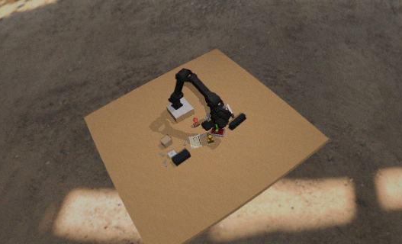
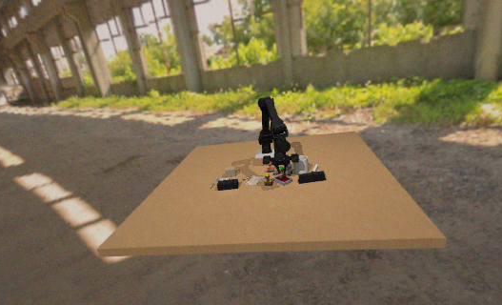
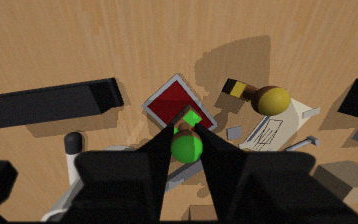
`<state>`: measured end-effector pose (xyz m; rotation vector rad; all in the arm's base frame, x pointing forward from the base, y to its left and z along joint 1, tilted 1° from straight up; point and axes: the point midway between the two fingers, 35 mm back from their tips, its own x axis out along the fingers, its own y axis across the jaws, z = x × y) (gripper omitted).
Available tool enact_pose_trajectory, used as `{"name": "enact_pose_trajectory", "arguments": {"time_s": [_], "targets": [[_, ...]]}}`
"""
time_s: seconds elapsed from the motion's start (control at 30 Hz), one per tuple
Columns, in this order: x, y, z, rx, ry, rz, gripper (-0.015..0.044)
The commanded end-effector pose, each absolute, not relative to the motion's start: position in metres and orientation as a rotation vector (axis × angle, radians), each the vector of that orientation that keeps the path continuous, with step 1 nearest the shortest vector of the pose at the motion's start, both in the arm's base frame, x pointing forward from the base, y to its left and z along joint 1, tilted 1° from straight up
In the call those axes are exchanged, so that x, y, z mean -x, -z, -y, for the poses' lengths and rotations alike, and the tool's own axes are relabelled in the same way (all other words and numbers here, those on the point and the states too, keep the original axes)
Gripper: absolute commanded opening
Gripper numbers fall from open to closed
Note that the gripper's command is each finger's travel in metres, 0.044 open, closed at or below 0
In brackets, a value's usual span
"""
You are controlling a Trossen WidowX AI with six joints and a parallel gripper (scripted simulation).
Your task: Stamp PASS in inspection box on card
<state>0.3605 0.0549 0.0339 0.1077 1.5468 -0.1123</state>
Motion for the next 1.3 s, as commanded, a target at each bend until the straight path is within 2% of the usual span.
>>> {"name": "enact_pose_trajectory", "arguments": {"time_s": [0.0, 1.03, 1.27], "targets": [[-0.361, -0.037, -0.055, -0.108, 0.112, -1.546, 0.0000], [-0.359, -0.084, -0.053, -0.106, 0.110, -1.546, 0.0000], [-0.352, -0.084, -0.020, -0.005, 0.014, -1.546, 0.0000]]}}
